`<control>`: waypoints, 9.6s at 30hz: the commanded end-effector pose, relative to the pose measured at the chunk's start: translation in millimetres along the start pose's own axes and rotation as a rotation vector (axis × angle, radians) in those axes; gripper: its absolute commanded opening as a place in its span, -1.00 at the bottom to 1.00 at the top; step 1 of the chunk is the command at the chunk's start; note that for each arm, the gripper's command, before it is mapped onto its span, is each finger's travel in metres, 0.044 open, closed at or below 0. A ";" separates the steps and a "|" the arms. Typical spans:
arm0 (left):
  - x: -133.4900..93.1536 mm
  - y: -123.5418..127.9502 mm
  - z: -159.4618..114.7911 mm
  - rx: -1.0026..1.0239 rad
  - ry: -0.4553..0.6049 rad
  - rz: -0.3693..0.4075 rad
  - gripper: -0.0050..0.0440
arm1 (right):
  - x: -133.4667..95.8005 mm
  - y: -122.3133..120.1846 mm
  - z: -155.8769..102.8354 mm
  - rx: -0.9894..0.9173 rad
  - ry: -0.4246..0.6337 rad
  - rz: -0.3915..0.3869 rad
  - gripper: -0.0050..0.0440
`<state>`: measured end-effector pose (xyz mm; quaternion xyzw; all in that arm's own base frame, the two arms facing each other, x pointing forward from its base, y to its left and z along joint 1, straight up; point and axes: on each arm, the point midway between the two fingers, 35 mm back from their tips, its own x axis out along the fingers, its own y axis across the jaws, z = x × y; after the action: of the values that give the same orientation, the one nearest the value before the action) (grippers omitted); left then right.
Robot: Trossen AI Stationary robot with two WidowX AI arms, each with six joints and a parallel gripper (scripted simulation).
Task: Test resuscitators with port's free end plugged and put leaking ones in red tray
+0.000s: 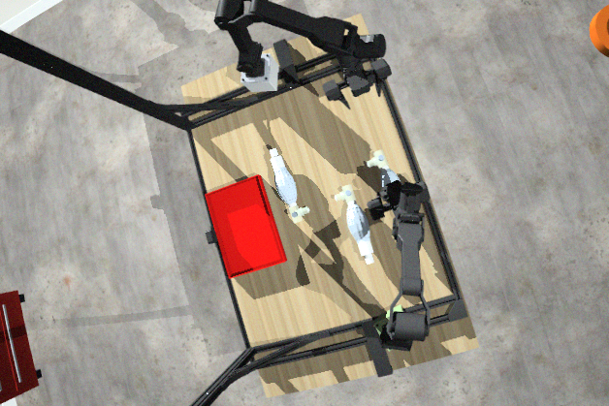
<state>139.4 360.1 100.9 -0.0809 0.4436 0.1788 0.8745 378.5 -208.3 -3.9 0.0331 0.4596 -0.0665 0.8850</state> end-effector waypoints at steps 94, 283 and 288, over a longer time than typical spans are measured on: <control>94.9 29.0 99.5 0.005 0.025 -0.015 1.00 | -239.0 4.9 -57.4 0.004 0.012 0.000 1.00; 56.0 -65.5 181.3 0.026 -0.030 0.004 -0.80 | -238.6 5.7 -57.8 0.003 0.012 0.002 1.00; 58.8 -65.3 177.4 0.022 -0.021 0.000 -0.80 | -238.8 5.4 -57.4 0.003 0.011 0.001 1.00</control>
<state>336.6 375.3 154.9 -0.0677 0.4355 0.1746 0.8805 196.9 -175.1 158.2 0.0348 0.4647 -0.0660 0.8823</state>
